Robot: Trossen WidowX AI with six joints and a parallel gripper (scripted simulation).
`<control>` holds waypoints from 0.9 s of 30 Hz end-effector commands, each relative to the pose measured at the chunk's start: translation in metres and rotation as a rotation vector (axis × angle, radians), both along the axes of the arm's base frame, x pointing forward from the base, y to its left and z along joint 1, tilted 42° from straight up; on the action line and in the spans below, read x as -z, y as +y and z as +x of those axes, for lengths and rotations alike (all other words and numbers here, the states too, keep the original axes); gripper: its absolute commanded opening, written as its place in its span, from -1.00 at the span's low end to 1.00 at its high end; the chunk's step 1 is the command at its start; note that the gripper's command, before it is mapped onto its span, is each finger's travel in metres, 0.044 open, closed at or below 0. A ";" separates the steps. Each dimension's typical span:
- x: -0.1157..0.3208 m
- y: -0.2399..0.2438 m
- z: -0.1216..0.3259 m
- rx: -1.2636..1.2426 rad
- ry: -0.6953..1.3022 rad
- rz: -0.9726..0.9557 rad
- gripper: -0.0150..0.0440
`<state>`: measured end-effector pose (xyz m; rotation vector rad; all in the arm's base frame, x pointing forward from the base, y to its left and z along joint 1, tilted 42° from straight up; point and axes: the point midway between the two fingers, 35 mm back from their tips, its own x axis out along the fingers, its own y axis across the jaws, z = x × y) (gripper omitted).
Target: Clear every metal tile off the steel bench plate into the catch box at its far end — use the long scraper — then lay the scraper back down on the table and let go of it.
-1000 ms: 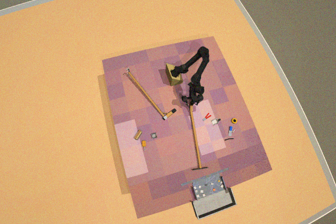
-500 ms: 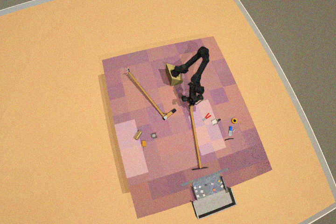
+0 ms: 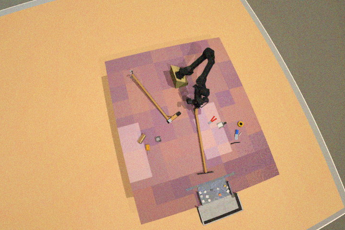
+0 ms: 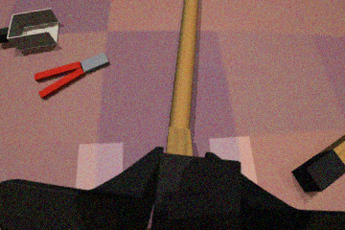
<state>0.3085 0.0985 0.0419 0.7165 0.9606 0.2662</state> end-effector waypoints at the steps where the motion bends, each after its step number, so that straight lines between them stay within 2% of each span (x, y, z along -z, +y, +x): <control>1: -0.005 0.004 0.002 -0.009 -0.013 0.002 -0.49; 27: -0.026 0.027 0.005 -0.051 -0.050 0.004 -0.49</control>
